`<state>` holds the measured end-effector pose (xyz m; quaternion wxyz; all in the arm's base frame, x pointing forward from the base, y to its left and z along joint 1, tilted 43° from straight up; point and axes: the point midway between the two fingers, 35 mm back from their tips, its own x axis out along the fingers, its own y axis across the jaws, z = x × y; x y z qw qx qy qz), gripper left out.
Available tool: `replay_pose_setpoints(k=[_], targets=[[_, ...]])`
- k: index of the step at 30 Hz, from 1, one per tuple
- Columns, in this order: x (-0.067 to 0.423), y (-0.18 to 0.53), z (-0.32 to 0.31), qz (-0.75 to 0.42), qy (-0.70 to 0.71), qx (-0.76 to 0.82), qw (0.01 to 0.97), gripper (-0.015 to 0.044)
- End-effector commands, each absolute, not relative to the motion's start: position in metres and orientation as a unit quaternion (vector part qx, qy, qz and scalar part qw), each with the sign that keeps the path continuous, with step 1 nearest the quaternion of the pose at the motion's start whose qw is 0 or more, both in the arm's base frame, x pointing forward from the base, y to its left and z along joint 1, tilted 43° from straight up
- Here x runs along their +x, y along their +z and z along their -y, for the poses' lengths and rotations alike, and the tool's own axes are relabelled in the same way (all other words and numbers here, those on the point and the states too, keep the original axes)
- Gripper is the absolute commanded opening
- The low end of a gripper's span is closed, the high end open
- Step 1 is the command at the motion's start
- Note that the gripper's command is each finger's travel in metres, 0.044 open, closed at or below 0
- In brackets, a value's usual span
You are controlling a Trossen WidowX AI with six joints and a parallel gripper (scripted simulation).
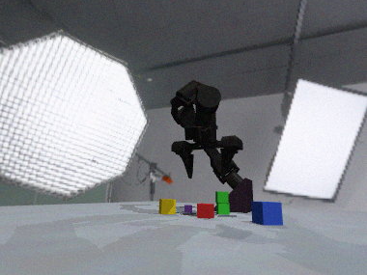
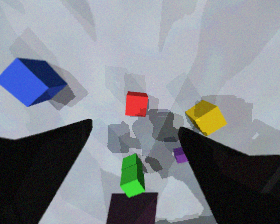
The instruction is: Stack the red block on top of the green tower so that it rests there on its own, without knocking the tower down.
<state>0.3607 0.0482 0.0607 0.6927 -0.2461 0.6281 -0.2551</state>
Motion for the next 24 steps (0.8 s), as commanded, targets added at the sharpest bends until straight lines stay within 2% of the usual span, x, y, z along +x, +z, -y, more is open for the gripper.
replay_pose_setpoints(k=[1, 8, 24], targets=[[0.363, 0.056, -0.044, -0.627, -0.255, -0.252, 0.692, 0.044], [0.366, 0.027, -0.017, -0.626, -0.256, -0.253, 0.692, 0.044], [0.368, 0.014, -0.006, -0.626, -0.256, -0.253, 0.692, 0.044]])
